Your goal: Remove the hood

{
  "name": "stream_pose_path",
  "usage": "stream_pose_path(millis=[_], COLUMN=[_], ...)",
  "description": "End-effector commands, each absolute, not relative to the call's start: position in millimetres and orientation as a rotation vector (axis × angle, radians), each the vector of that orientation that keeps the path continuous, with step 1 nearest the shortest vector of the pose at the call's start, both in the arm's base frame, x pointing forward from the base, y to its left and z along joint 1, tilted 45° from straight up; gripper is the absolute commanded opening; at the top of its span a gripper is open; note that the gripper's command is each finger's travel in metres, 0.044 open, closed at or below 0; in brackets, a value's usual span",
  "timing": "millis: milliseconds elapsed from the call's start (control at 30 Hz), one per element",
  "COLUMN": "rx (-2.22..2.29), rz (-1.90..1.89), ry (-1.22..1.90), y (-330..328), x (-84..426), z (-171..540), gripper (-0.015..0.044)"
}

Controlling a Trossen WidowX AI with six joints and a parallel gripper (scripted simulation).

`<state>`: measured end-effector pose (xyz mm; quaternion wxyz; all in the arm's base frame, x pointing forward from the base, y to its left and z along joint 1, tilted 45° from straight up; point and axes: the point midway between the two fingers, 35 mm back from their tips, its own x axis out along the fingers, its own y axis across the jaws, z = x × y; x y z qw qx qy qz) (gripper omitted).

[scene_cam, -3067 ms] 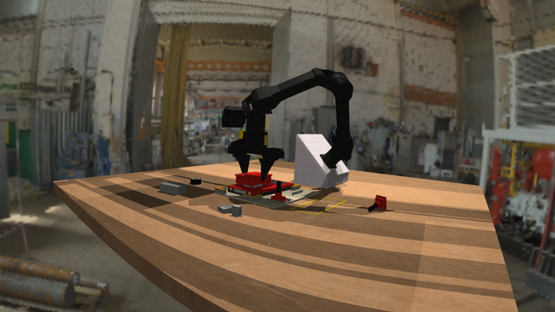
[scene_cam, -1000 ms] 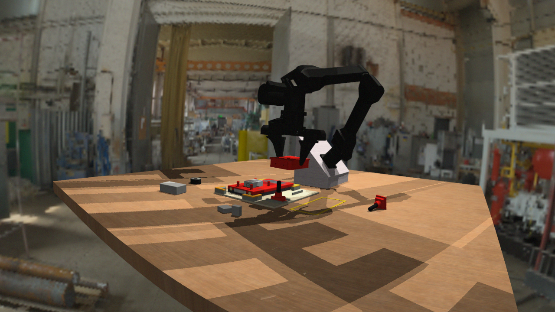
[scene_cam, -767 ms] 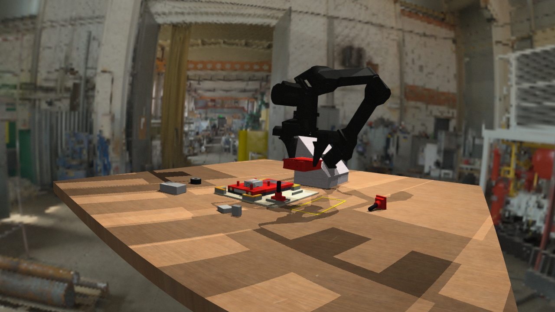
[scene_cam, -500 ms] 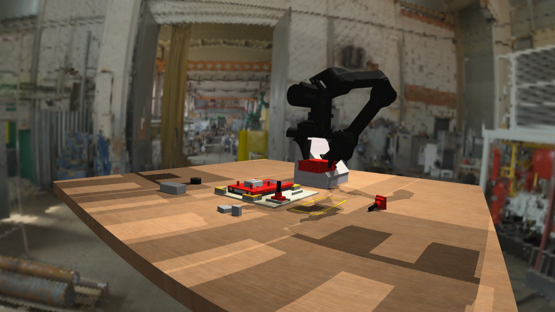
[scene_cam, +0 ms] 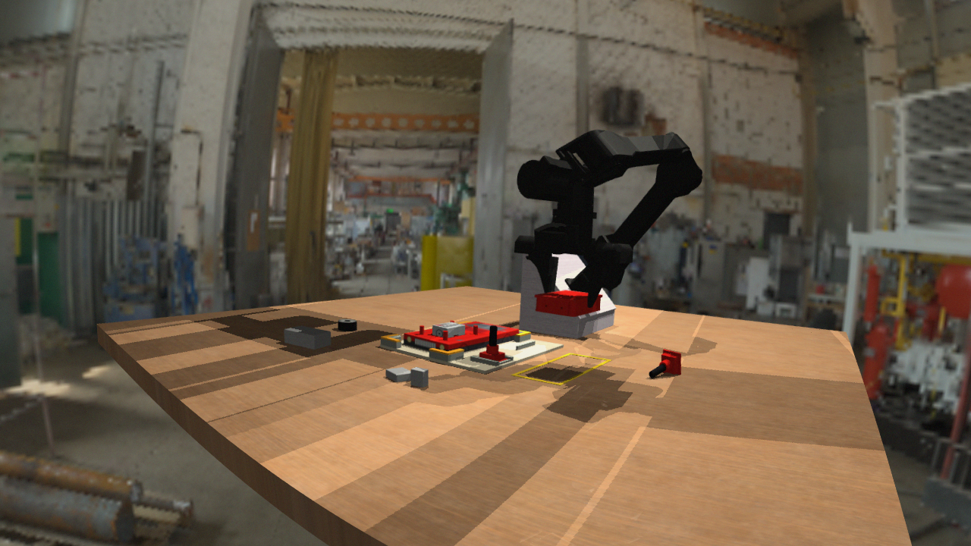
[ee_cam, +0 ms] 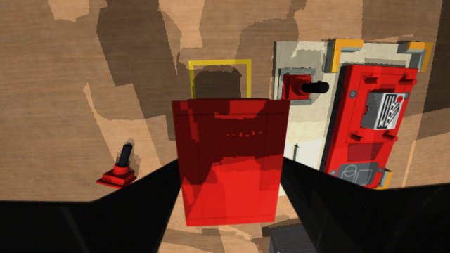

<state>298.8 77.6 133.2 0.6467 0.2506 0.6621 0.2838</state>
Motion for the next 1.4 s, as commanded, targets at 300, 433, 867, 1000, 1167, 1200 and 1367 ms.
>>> stream_pose_path(millis=[300,433,867,1000,1167,1200,1367], rx=[0.576,0.576,0.576,0.576,0.576,0.576,0.576], rz=[0.648,0.648,0.647,0.647,0.648,0.648,0.648], ry=[1.508,1.508,1.508,1.508,1.507,1.507,1.507], y=[86.6,88.9,96.6,99.1,102.1,102.7,105.8], x=[298.5,298.6,298.7,298.6,298.5,298.5,298.2], z=[125.1,122.7,114.9,112.5,109.5,108.9,106.0], gripper=[0.0000,0.0000,0.0000,0.0000,0.0000,0.0000,0.0000])
